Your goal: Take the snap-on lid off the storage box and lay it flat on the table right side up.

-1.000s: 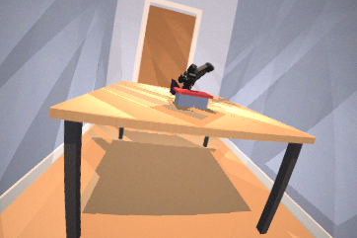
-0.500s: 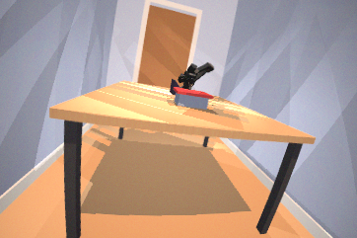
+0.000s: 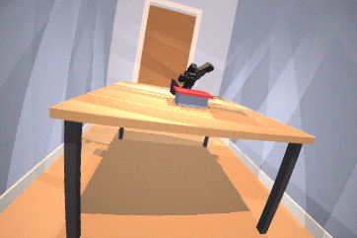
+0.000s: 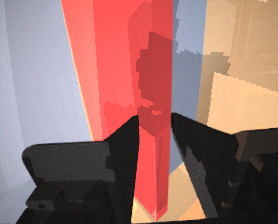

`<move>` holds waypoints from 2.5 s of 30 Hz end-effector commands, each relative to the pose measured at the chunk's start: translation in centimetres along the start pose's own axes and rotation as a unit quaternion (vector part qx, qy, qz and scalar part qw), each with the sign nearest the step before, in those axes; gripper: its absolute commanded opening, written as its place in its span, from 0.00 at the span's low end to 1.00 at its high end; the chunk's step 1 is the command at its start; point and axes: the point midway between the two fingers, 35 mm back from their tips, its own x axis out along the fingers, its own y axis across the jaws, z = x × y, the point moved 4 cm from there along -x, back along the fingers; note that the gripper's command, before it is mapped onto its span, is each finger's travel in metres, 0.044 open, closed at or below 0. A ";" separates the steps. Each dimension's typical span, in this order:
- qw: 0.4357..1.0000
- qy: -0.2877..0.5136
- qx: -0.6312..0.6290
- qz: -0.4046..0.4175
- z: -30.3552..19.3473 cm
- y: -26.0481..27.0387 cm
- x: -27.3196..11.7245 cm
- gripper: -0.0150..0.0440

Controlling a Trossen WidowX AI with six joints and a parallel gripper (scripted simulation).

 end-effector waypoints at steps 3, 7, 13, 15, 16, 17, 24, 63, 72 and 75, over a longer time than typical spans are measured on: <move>1.000 0.000 -0.002 0.005 0.0 0.3 -0.4 0.25; 1.000 0.000 -0.002 0.005 0.1 0.4 -0.4 0.25; 1.000 0.000 -0.002 0.005 0.1 0.5 -0.5 0.25; 1.000 0.000 -0.002 0.005 0.1 0.5 -0.5 0.25; 1.000 0.000 -0.002 0.005 0.1 0.5 -0.6 0.25; 1.000 0.000 -0.002 0.005 0.1 0.5 -0.6 0.25; 1.000 0.000 -0.002 0.005 0.1 0.7 -0.7 0.25; 1.000 -0.001 0.000 0.004 0.1 0.8 -0.4 0.25; 1.000 -0.001 0.000 0.004 0.1 0.8 -0.3 0.25; 1.000 -0.001 0.000 0.004 0.1 0.8 -0.3 0.25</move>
